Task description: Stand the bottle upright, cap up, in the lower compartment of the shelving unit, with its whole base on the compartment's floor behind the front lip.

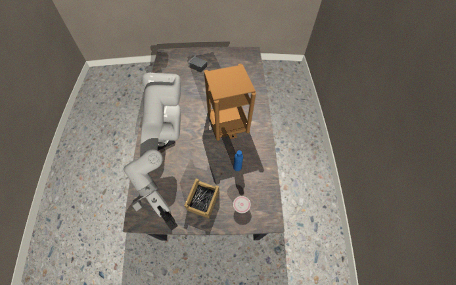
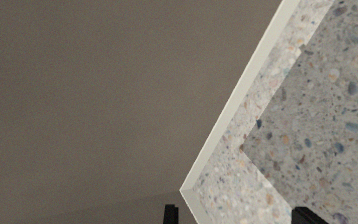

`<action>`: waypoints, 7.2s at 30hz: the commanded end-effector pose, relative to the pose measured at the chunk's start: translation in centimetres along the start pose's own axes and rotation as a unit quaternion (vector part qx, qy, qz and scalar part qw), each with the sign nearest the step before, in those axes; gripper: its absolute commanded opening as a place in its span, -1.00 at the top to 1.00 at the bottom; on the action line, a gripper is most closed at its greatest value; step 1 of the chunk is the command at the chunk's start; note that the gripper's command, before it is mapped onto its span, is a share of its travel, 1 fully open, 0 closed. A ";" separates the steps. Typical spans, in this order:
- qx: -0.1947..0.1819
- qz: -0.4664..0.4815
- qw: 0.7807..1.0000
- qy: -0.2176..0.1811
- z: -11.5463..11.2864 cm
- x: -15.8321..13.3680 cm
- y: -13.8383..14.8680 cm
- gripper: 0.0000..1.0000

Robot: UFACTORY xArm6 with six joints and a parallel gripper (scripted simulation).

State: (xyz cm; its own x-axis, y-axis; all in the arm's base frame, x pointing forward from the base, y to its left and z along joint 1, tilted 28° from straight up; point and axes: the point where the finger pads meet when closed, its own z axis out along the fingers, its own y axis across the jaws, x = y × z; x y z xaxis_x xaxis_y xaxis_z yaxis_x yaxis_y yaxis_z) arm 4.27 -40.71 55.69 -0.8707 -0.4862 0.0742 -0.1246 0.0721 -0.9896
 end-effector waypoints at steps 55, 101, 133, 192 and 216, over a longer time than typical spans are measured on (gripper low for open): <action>-0.013 0.293 0.882 -0.370 -1.7 -31.6 -2.0 -0.41; -0.135 0.407 0.746 -0.510 -10.9 -43.7 -0.3 -0.41; -0.187 0.434 0.695 -0.542 -14.7 -46.6 0.7 -0.41; -0.208 0.442 0.676 -0.553 -16.2 -47.6 1.1 -0.41; -0.207 0.442 0.676 -0.553 -15.8 -47.6 1.5 -0.41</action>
State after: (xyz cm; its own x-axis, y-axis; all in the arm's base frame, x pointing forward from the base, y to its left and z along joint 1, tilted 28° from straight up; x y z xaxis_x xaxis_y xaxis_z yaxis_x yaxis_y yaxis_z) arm 37.99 -3.61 52.57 0.1634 -0.4306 -0.8876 -0.1111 0.8860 -0.4502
